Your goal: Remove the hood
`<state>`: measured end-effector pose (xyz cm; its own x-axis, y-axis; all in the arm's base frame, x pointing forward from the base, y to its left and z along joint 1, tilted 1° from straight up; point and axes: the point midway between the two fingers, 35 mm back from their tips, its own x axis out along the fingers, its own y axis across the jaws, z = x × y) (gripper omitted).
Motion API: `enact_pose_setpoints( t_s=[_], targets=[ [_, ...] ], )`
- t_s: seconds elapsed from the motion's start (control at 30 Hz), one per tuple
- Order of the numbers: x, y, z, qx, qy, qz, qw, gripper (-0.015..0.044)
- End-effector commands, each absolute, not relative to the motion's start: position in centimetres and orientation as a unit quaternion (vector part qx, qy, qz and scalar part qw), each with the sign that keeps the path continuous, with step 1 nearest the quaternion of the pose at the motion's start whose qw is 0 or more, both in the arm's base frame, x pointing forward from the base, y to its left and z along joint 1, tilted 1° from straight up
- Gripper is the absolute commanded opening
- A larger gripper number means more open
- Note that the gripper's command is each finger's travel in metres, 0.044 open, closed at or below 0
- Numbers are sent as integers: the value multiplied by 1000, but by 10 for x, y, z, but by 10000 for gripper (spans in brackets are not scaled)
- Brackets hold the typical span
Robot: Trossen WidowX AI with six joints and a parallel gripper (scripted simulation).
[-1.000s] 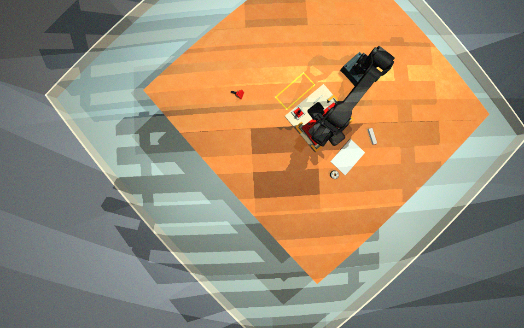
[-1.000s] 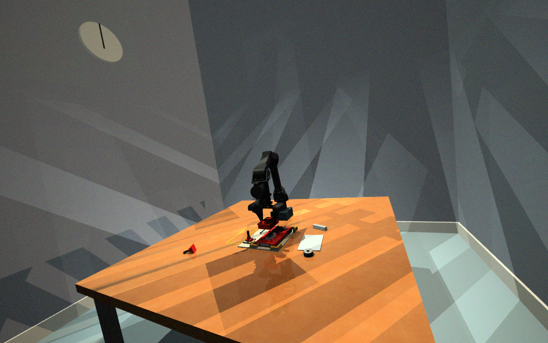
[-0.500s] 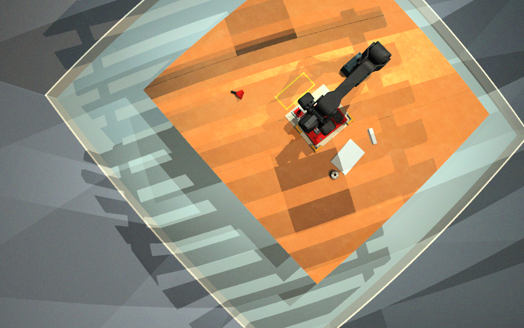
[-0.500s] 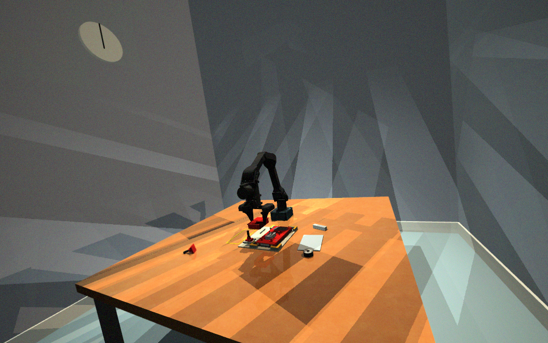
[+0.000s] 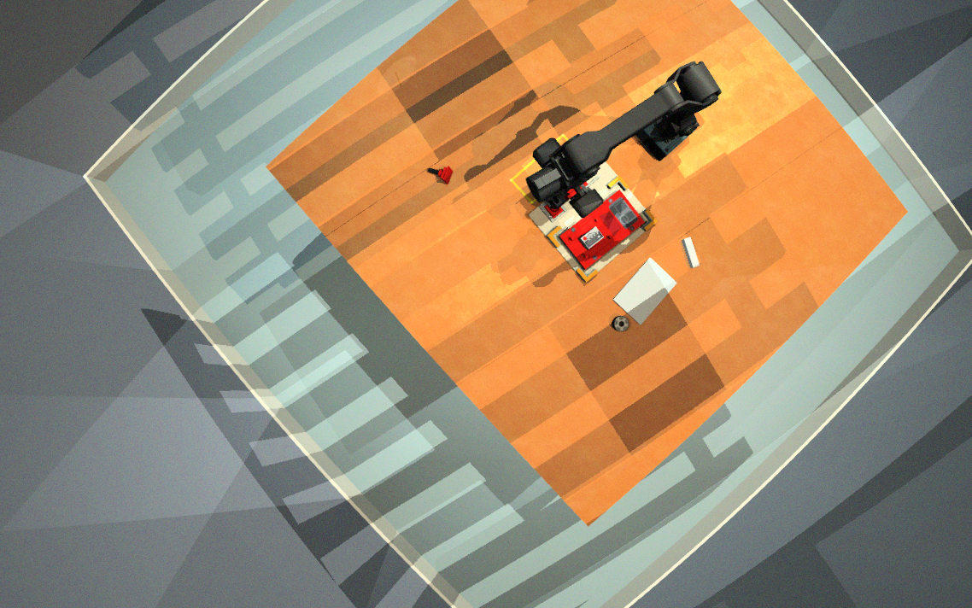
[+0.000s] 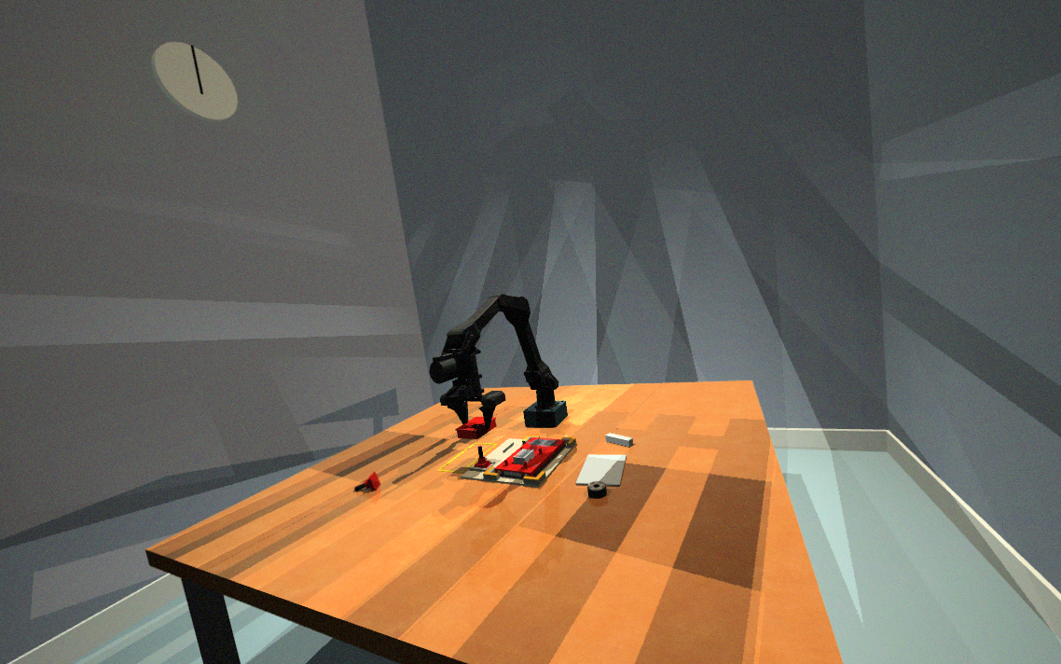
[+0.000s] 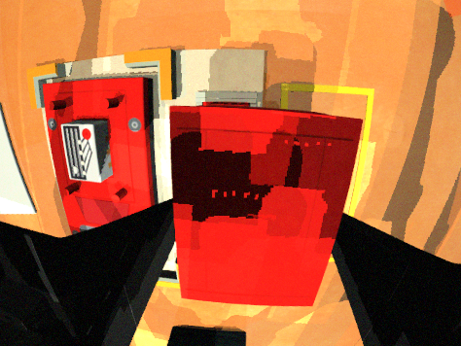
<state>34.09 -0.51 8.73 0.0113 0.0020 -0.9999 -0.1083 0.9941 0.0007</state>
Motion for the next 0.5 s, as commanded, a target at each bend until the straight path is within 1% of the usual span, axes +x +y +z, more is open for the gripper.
enact_pose_setpoints(
  t_s=[0.0, 0.3, 0.47],
  targets=[
    [337, -27, 92, -39, 697, 38, 715, 0],
    [323, -75, 93, -37, 697, 36, 715, 0],
    [321, -78, 92, -37, 697, 36, 715, 0]
  ],
)
